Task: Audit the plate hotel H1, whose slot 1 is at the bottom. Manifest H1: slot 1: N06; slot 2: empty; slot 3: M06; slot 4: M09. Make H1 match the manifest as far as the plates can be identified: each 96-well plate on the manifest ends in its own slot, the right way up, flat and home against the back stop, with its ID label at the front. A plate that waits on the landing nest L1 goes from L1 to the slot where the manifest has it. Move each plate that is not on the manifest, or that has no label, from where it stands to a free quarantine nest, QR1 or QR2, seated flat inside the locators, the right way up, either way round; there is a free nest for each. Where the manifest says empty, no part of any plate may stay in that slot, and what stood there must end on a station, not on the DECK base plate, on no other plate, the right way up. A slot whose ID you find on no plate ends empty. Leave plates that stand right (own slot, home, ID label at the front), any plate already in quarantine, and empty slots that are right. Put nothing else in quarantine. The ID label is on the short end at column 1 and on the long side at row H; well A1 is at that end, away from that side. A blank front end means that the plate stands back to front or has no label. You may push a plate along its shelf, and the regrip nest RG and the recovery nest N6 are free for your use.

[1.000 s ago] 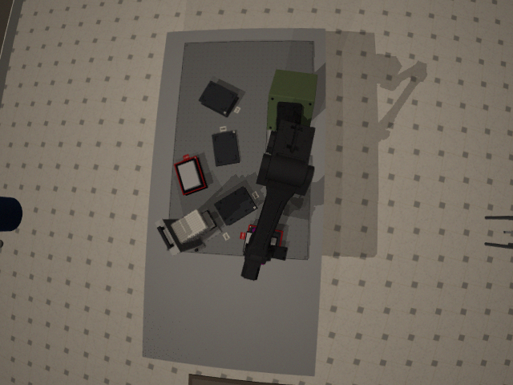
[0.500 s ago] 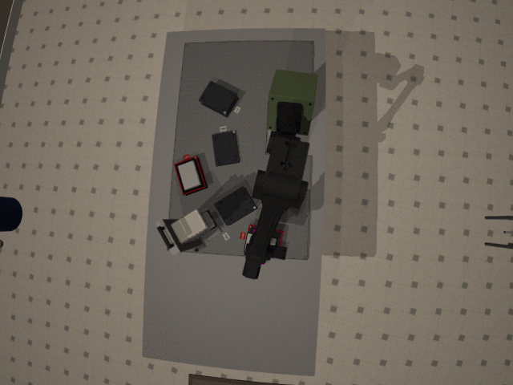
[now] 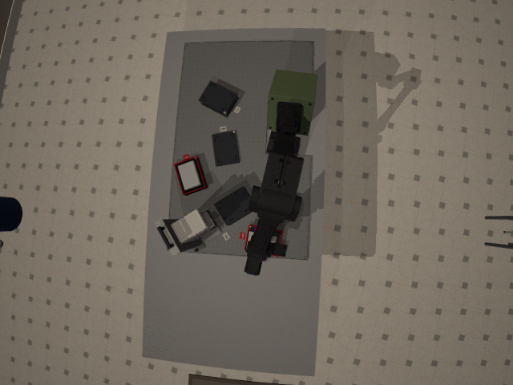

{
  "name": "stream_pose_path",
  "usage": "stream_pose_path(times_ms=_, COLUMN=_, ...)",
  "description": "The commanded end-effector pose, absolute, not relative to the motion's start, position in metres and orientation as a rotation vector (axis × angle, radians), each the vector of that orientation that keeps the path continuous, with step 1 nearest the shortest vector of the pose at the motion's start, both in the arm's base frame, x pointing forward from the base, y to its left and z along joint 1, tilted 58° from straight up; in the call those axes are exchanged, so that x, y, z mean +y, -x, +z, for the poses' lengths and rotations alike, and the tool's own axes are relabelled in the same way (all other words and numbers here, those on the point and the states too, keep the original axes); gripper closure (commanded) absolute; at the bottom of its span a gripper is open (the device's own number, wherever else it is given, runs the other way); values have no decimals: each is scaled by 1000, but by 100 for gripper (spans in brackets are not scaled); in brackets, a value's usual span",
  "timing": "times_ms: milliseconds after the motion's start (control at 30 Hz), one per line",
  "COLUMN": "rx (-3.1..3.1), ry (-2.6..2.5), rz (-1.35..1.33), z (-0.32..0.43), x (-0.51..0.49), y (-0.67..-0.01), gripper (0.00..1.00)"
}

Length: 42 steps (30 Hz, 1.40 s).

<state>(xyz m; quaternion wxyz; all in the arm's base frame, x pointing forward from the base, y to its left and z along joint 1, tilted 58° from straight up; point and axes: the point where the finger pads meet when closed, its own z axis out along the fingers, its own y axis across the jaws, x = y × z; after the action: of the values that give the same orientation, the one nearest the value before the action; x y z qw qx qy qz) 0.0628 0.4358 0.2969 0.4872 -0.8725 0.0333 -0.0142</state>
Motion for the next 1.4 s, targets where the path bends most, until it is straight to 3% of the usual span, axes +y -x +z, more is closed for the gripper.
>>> stream_pose_path(times_ms=0, rx=81, ry=2124, rz=-19, z=289, x=443, y=-58, gripper=14)
stream_pose_path(times_ms=1367, rx=80, ry=2115, rz=-22, z=287, x=481, y=-61, gripper=14)
